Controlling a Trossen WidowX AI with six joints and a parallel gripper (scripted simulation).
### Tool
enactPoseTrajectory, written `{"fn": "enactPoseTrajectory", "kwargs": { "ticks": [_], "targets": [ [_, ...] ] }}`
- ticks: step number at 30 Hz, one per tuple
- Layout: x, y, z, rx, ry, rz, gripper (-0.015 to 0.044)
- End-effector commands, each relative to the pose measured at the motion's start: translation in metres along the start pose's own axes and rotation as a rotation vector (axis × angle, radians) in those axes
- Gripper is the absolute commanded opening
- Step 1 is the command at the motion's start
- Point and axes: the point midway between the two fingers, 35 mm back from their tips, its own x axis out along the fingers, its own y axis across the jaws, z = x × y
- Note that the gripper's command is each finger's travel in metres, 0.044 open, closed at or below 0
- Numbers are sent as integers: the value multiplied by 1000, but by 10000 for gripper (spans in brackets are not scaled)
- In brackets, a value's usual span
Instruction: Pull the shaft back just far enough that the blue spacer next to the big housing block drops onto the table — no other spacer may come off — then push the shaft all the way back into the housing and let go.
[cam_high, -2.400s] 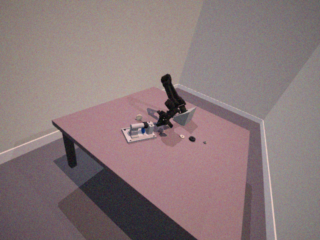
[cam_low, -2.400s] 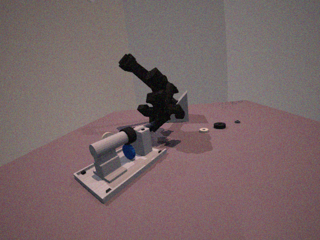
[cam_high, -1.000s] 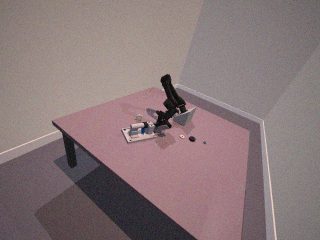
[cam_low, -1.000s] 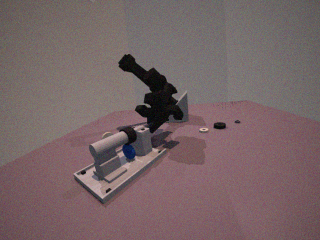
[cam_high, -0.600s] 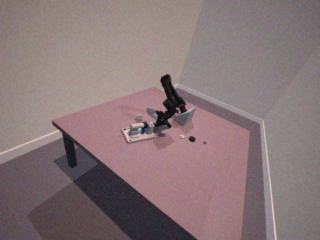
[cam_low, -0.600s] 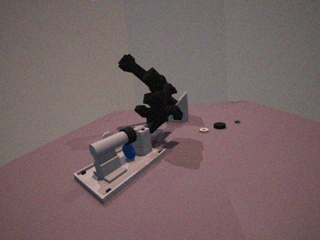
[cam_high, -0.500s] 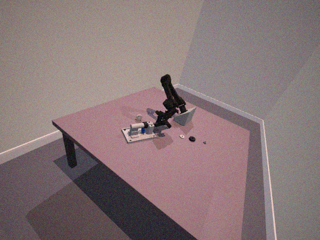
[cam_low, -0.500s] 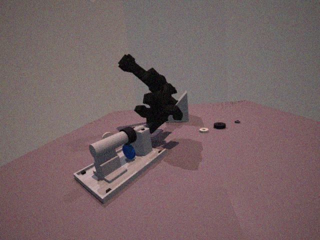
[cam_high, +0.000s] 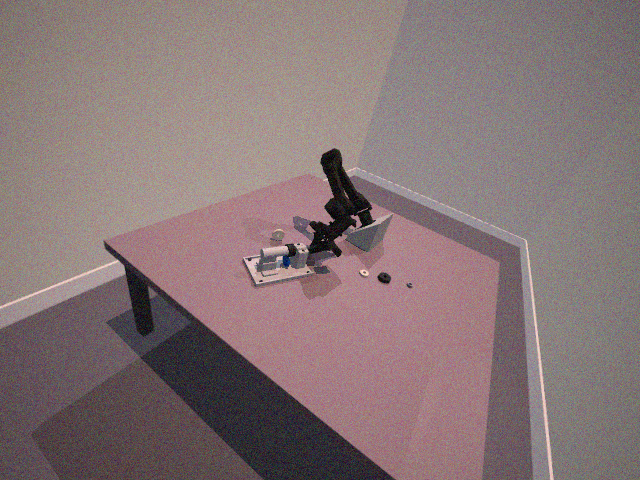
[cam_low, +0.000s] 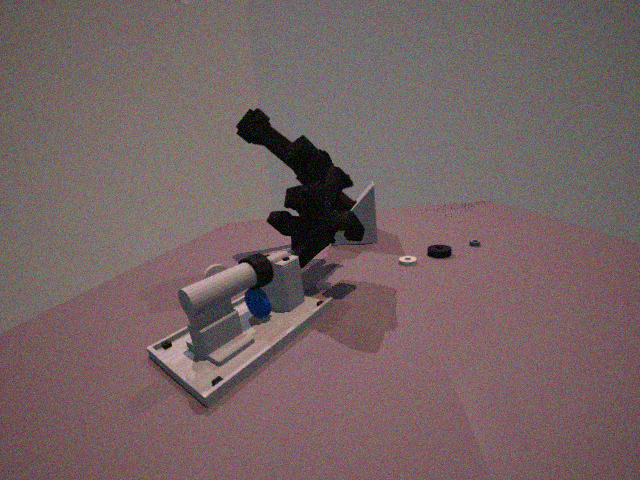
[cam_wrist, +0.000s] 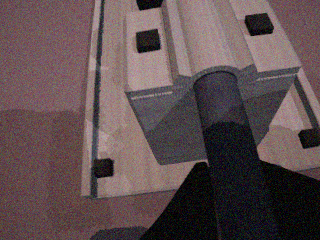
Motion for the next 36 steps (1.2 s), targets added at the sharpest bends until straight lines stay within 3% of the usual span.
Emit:
{"fn": "enactPoseTrajectory", "kwargs": {
  "ticks": [1,36],
  "targets": [
    [1,0,3,1,-4,1,0],
    [8,0,10,2,-4,0,0]
  ]
}}
